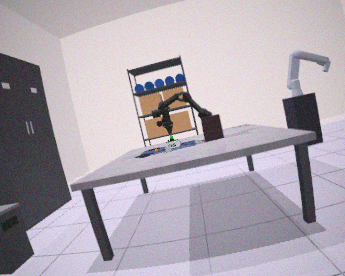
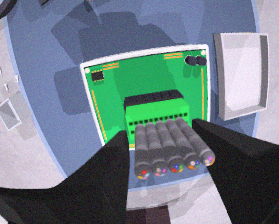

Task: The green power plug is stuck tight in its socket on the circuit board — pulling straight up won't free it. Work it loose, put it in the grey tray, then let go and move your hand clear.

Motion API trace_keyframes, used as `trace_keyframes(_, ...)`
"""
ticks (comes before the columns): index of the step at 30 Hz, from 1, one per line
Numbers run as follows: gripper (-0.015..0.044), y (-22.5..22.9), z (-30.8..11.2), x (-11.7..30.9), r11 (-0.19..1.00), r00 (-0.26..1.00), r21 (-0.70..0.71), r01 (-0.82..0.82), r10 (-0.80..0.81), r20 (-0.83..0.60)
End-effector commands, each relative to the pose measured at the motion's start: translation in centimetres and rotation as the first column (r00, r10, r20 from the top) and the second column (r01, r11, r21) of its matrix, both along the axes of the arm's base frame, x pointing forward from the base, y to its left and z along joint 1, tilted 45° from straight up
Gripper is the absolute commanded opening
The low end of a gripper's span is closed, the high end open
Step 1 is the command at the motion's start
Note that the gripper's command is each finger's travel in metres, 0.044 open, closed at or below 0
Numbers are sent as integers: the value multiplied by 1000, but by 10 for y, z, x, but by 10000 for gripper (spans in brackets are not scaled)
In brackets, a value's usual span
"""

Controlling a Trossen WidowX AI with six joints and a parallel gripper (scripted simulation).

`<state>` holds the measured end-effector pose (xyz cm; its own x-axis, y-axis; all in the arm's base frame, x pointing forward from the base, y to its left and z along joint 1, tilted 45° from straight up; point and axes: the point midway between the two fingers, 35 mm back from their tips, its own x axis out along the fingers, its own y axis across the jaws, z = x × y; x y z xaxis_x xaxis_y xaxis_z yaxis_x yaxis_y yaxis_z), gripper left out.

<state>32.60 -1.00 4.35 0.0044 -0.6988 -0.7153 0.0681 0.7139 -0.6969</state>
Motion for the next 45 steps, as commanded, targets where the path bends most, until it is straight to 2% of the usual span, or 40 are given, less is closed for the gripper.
trace_keyframes(1,118,-1,0,1,1000,1000,-6,-7,7,0)
trace_keyframes(6,0,-1,0,1,1000,1000,-6,-7,7,0)
trace_keyframes(20,0,7,7,1,1000,1000,-8,-7,7,0)
trace_keyframes(28,0,19,9,1,996,1000,-95,-2,2,-4)
trace_keyframes(39,0,8,25,0,992,1000,129,-14,13,6)
trace_keyframes(45,0,13,22,0,998,1000,64,-11,11,3)
